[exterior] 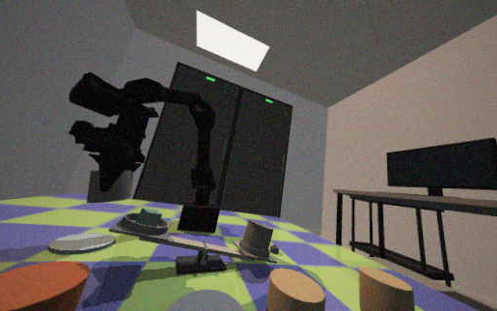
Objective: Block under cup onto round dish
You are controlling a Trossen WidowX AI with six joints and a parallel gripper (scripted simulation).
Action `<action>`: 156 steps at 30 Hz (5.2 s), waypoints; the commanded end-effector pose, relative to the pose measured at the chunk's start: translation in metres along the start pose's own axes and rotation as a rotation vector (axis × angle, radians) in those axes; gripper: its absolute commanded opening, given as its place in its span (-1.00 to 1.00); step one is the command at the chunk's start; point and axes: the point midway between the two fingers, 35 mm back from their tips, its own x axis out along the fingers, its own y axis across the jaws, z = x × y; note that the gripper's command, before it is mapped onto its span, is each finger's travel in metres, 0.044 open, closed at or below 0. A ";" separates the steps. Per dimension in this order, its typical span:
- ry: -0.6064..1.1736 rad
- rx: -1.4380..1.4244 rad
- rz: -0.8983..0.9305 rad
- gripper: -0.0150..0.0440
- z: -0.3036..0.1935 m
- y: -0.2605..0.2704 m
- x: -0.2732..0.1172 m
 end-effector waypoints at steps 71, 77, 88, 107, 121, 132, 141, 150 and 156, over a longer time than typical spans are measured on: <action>-0.037 -0.012 -0.001 0.84 0.049 -0.141 0.097; -0.026 -0.016 0.001 1.00 0.045 -0.140 0.045; -0.057 0.028 -0.040 0.39 0.042 -0.140 0.037; -0.021 -0.396 0.014 0.39 -0.079 0.070 -0.004; -0.018 -0.435 0.017 0.39 -0.098 0.083 0.007; -0.018 -0.435 0.017 0.39 -0.098 0.084 0.022; -0.018 -0.435 0.017 0.39 -0.097 0.084 0.037; -0.018 -0.435 0.017 0.21 -0.098 0.084 0.044; -0.018 -0.435 0.017 -0.06 -0.098 0.084 0.044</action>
